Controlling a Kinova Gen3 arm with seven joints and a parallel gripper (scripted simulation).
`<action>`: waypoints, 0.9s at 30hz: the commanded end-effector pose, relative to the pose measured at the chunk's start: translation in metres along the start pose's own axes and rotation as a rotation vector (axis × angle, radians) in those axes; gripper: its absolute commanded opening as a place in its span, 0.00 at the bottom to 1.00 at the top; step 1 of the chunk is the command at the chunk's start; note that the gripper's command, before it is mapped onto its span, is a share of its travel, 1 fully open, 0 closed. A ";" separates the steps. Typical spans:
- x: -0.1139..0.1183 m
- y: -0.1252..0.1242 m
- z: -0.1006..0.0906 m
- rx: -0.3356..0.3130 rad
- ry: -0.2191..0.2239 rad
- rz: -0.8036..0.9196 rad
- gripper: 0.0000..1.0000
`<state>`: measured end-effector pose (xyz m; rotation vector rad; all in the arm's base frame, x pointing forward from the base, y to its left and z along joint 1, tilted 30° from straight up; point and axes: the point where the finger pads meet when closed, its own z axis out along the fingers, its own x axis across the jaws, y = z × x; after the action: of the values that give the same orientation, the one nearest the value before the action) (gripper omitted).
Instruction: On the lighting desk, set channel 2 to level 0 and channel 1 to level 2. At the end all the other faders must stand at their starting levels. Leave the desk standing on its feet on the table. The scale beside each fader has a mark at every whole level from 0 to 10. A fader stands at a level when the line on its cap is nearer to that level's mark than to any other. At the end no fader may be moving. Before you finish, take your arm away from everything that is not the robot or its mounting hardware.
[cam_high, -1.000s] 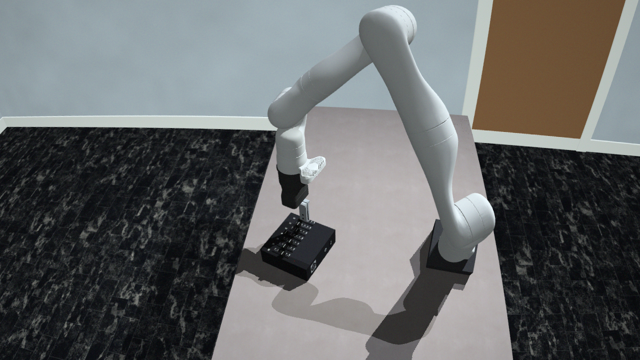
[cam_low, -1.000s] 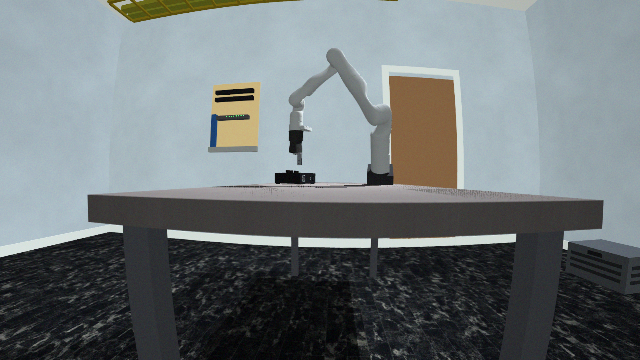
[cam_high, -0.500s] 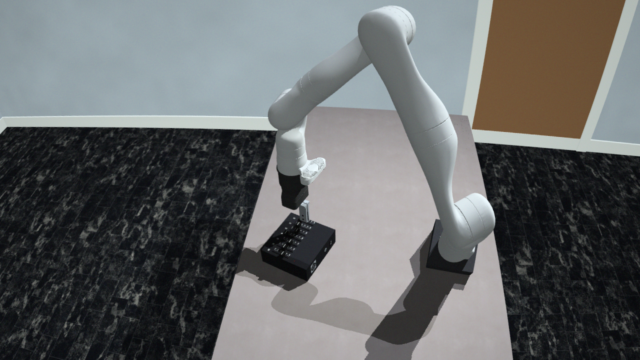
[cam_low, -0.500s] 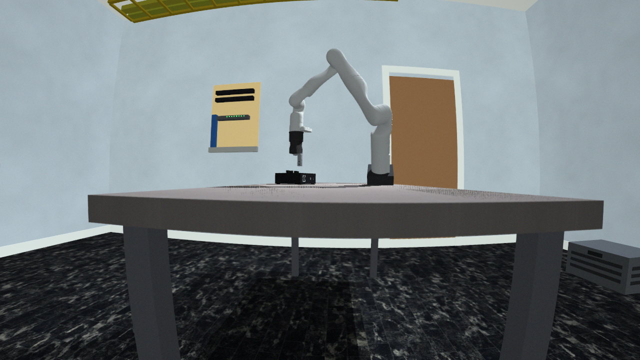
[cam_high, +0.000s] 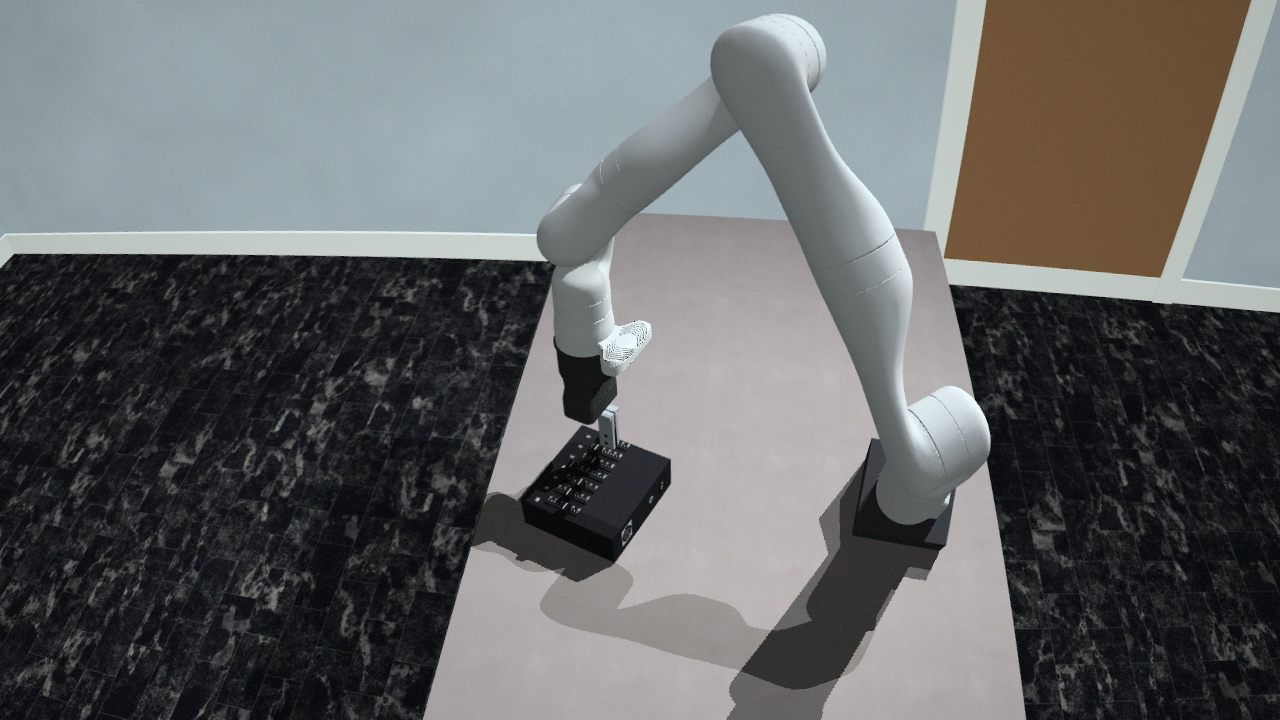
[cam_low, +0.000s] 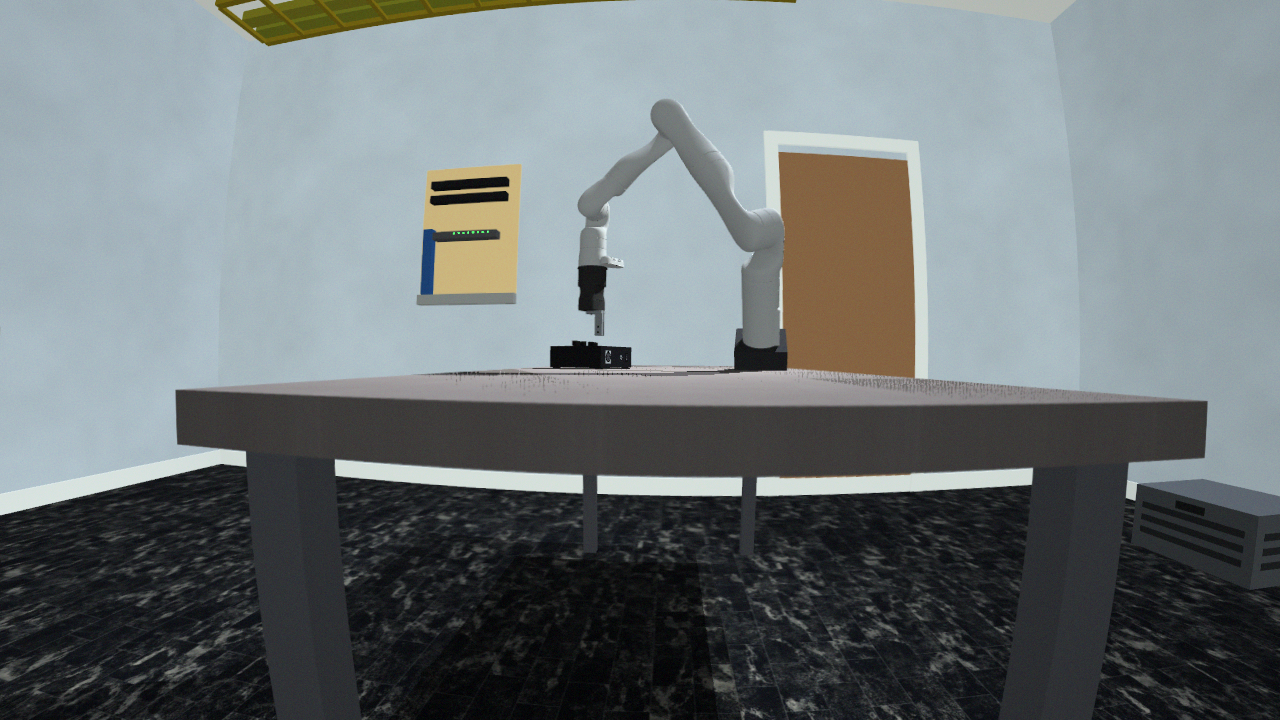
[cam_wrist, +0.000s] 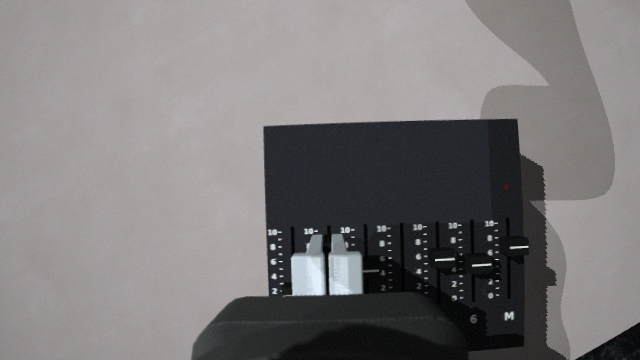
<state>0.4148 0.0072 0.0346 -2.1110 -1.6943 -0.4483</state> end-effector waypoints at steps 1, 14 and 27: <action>0.001 0.000 0.002 0.001 0.001 -0.001 0.00; 0.001 0.000 0.009 0.001 0.001 -0.001 0.00; 0.001 0.000 0.011 0.001 0.001 -0.001 0.00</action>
<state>0.4143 0.0136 0.0253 -2.1079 -1.6946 -0.4468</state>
